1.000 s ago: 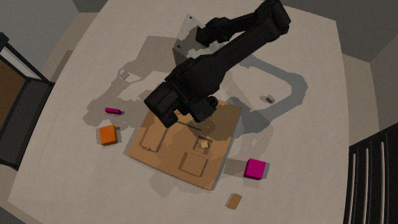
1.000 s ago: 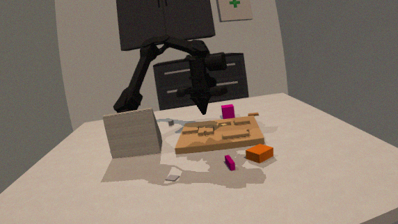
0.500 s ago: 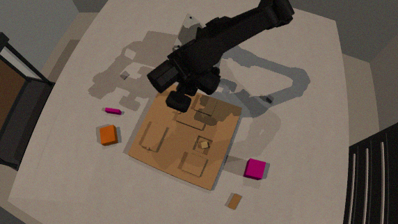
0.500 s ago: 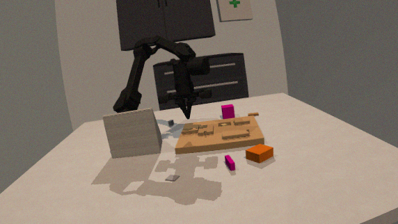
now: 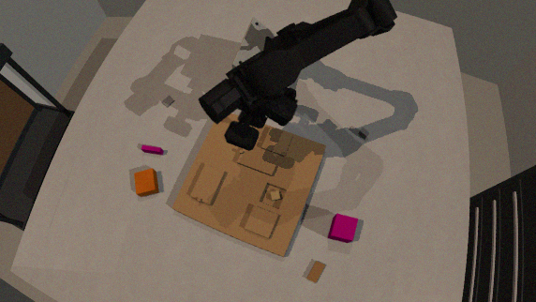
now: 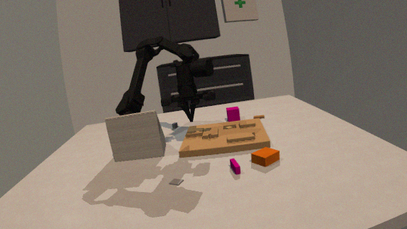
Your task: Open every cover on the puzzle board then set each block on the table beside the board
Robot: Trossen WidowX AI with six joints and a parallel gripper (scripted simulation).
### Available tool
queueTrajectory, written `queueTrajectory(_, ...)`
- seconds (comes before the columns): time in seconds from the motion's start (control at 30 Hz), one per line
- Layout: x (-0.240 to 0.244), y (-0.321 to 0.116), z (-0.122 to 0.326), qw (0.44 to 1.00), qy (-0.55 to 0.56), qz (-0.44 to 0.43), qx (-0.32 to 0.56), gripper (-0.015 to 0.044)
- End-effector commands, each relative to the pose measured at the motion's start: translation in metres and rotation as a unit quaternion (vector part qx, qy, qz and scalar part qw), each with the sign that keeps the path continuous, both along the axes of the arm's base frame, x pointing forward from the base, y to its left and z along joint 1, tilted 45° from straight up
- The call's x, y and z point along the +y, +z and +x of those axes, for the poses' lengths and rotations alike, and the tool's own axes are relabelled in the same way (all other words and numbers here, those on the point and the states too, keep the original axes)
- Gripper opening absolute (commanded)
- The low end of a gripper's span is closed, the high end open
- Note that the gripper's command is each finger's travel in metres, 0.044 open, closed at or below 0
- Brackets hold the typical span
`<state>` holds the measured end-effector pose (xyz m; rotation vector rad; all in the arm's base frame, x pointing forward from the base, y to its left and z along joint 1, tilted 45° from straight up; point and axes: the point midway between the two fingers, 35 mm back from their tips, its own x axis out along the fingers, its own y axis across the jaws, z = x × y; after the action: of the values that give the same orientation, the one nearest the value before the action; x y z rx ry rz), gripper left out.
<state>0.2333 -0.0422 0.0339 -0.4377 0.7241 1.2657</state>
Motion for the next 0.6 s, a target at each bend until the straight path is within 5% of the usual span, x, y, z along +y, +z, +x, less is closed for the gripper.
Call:
queueTrajectory(0.0, -0.0005, -0.0004, -0.0005, 1.000, 0.003, -0.003, -0.002, 0.0000)
queueTrajectory(0.57, 0.0055, -0.0075, 0.0015, 1.000, 0.002, -0.003, -0.001, 0.0000)
